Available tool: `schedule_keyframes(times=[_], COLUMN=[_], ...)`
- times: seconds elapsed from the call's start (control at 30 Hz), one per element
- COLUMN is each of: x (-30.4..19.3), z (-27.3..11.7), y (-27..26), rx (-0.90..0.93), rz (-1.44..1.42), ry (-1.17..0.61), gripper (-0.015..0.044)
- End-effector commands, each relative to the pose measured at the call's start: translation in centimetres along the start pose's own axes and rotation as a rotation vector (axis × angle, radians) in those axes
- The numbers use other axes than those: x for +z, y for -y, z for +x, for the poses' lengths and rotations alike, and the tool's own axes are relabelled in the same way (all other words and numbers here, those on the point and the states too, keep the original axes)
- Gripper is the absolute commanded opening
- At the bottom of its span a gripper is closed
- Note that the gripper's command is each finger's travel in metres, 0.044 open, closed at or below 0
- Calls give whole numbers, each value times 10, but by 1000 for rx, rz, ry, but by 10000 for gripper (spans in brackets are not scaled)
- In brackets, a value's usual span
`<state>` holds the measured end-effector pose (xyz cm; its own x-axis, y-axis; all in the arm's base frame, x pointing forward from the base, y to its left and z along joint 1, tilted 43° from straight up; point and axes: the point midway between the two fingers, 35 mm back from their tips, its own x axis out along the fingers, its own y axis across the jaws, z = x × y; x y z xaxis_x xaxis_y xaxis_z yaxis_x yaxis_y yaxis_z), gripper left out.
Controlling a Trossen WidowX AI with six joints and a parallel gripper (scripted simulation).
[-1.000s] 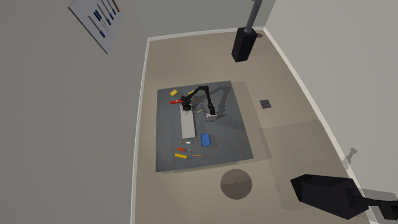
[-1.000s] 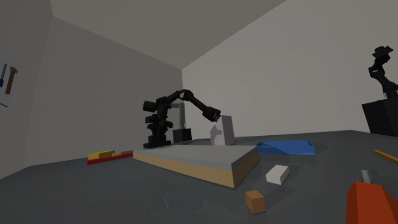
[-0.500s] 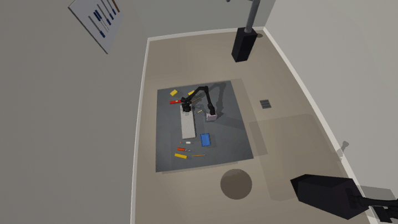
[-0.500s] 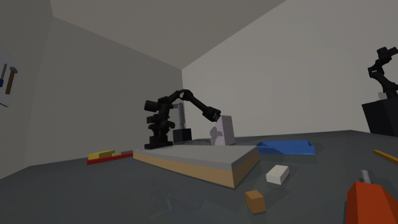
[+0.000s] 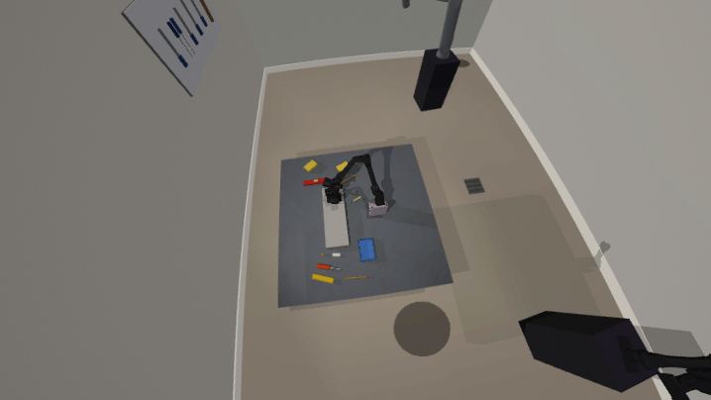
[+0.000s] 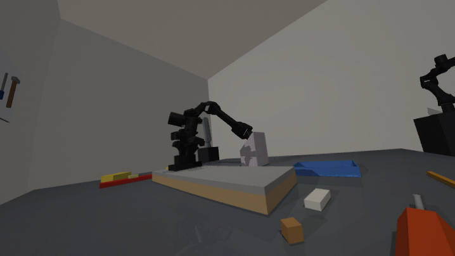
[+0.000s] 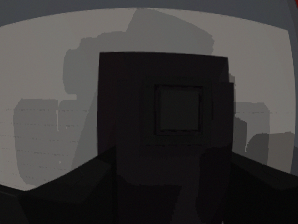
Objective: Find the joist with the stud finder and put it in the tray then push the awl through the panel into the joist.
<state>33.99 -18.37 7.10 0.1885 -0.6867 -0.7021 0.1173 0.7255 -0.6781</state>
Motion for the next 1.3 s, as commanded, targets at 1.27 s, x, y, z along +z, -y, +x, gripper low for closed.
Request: schedule_keyframes(times=[1.27], x=[-1], z=[0], y=[-96], rx=[4], rz=[0], ry=[-1], gripper=[0])
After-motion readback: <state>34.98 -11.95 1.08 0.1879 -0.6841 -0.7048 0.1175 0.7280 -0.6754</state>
